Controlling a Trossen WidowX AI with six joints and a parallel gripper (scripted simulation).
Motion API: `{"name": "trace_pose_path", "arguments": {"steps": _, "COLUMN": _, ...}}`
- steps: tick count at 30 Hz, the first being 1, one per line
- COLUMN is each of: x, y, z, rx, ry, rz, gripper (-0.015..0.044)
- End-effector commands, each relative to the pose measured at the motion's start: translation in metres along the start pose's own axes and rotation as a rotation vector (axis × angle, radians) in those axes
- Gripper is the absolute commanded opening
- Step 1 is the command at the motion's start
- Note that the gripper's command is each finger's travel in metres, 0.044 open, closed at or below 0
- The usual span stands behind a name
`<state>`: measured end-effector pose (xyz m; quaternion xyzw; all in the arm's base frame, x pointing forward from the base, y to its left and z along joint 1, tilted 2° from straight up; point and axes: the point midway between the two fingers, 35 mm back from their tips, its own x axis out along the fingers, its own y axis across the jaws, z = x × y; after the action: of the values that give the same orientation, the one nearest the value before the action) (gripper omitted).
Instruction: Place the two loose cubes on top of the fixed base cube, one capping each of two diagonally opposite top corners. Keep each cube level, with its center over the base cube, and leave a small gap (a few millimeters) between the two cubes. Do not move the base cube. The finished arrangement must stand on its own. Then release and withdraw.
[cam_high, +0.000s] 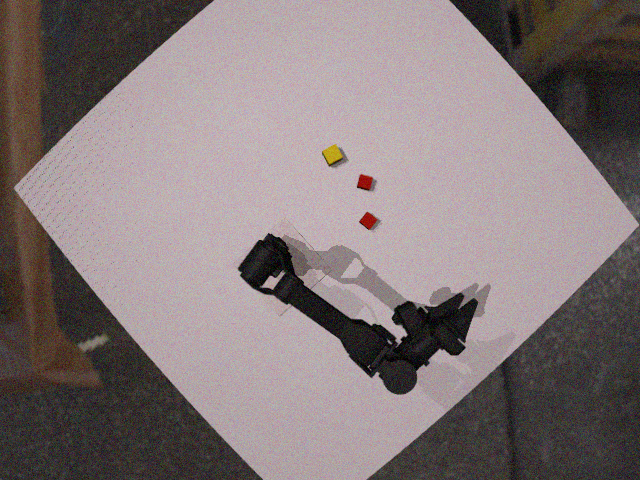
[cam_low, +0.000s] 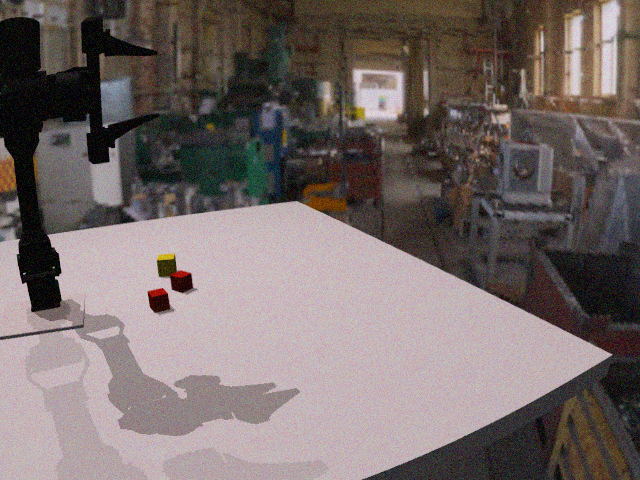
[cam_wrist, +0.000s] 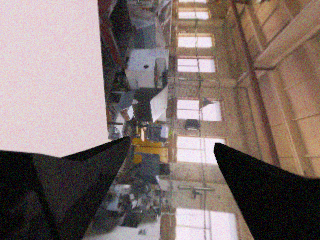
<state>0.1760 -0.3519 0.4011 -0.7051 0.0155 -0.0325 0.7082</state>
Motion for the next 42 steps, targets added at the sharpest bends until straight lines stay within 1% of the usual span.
{"name": "trace_pose_path", "arguments": {"steps": 1, "x": 0.002, "y": 0.001, "z": 0.000, "rx": 0.012, "ry": 0.002, "rz": 0.000, "gripper": 0.0374}}
{"name": "trace_pose_path", "arguments": {"steps": 5, "x": 0.032, "y": 0.017, "z": -0.001, "rx": 0.255, "ry": 0.052, "rz": 0.020, "gripper": 0.0269}}
{"name": "trace_pose_path", "arguments": {"steps": 9, "x": 0.065, "y": 0.046, "z": 0.006, "rx": 0.533, "ry": 0.124, "rz": 0.088, "gripper": 0.0265}}
{"name": "trace_pose_path", "arguments": {"steps": 13, "x": 0.093, "y": 0.082, "z": 0.022, "rx": 0.784, "ry": 0.212, "rz": 0.200, "gripper": 0.0265}}
{"name": "trace_pose_path", "arguments": {"steps": 17, "x": 0.111, "y": 0.121, "z": 0.049, "rx": 0.996, "ry": 0.322, "rz": 0.352, "gripper": 0.0265}}
{"name": "trace_pose_path", "arguments": {"steps": 20, "x": 0.116, "y": 0.151, "z": 0.074, "rx": 1.122, "ry": 0.422, "rz": 0.487, "gripper": 0.0265}}
{"name": "trace_pose_path", "arguments": {"steps": 24, "x": 0.113, "y": 0.185, "z": 0.110, "rx": 1.230, "ry": 0.565, "rz": 0.674, "gripper": 0.0265}}
{"name": "trace_pose_path", "arguments": {"steps": 28, "x": 0.100, "y": 0.212, "z": 0.144, "rx": 1.274, "ry": 0.713, "rz": 0.854, "gripper": 0.0265}}
{"name": "trace_pose_path", "arguments": {"steps": 32, "x": 0.077, "y": 0.231, "z": 0.177, "rx": 1.258, "ry": 0.879, "rz": 1.039, "gripper": 0.0265}}
{"name": "trace_pose_path", "arguments": {"steps": 36, "x": 0.046, "y": 0.241, "z": 0.207, "rx": 1.173, "ry": 1.057, "rz": 1.219, "gripper": 0.0265}}
{"name": "trace_pose_path", "arguments": {"steps": 38, "x": 0.036, "y": 0.242, "z": 0.214, "rx": 1.135, "ry": 1.109, "rz": 1.267, "gripper": 0.0265}}
{"name": "trace_pose_path", "arguments": {"steps": 42, "x": 0.035, "y": 0.242, "z": 0.215, "rx": 1.131, "ry": 1.114, "rz": 1.272, "gripper": 0.0265}}
